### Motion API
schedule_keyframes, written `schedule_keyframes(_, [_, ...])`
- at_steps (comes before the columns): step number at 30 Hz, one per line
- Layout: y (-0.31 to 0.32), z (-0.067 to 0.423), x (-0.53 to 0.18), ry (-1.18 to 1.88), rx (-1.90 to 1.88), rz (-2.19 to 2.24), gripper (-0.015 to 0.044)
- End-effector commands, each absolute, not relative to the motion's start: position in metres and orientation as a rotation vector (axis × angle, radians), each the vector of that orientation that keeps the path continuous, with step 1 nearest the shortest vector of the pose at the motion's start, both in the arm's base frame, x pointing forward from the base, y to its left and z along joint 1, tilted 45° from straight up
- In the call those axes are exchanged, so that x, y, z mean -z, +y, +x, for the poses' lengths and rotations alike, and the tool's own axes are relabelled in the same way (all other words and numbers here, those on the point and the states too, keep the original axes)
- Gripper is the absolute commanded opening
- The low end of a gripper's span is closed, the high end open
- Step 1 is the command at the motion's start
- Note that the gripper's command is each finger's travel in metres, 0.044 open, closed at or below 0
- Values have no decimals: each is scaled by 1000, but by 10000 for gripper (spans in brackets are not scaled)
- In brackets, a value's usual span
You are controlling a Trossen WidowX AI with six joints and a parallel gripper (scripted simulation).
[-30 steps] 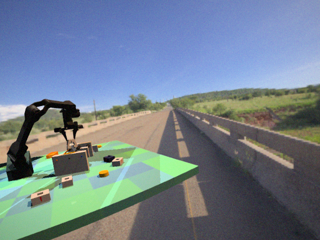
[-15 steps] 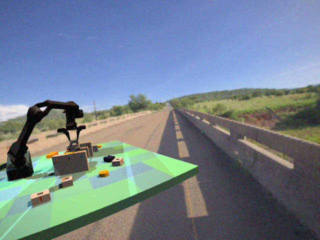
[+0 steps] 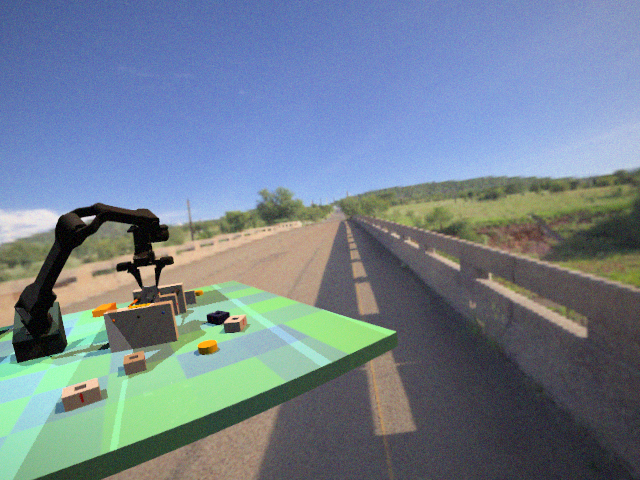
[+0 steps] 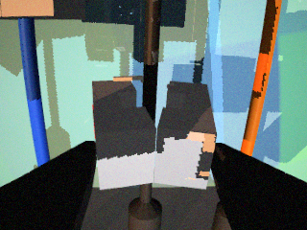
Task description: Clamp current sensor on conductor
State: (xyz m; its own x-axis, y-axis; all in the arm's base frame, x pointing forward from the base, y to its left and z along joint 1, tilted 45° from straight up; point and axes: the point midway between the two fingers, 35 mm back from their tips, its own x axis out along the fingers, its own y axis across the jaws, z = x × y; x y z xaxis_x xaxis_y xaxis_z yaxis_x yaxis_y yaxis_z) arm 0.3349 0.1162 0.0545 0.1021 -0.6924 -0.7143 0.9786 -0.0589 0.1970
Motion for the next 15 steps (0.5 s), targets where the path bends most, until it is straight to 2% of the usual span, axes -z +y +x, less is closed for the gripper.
schedule_keyframes(1, [112,336,-52,463,1439,788,0])
schedule_keyframes(15, [100,337,-38,463,1447,792,0])
